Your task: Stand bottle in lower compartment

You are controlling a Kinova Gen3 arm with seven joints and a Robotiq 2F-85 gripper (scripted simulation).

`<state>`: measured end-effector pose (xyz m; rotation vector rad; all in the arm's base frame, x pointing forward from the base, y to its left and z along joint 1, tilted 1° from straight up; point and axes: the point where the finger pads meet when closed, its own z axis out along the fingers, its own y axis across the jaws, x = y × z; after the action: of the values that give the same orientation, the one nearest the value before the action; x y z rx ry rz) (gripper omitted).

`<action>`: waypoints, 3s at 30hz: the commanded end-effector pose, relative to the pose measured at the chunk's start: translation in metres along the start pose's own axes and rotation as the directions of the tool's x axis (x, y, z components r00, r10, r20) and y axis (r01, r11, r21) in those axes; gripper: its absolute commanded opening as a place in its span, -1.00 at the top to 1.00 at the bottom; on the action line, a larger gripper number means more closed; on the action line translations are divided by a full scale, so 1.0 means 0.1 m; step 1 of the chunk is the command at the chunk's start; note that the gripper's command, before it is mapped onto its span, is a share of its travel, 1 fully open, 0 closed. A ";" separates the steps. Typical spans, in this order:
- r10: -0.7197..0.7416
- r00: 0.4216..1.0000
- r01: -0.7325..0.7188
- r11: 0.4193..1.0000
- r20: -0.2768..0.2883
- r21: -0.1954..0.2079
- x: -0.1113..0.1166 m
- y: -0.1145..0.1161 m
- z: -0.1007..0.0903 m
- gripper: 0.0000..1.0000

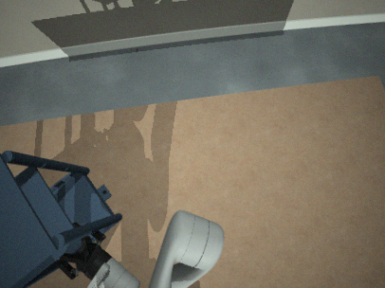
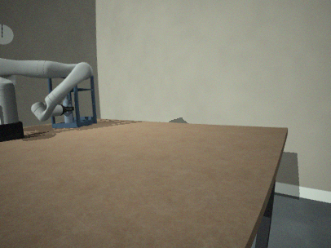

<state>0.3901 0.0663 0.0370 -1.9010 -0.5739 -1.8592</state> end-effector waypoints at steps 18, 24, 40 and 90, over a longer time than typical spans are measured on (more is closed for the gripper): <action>0.000 1.000 0.000 1.000 -0.001 0.000 0.01 0.00 -0.05 -0.51; 0.000 1.000 0.000 1.000 -0.001 0.000 0.01 0.00 -0.09 -0.51; 0.000 1.000 0.000 1.000 -0.001 0.000 0.01 0.00 -0.22 -0.51; 0.000 1.000 0.000 1.000 -0.001 0.000 0.01 0.00 -0.58 -0.51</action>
<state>0.3428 0.0346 0.0383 -1.8994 -0.5754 -1.8589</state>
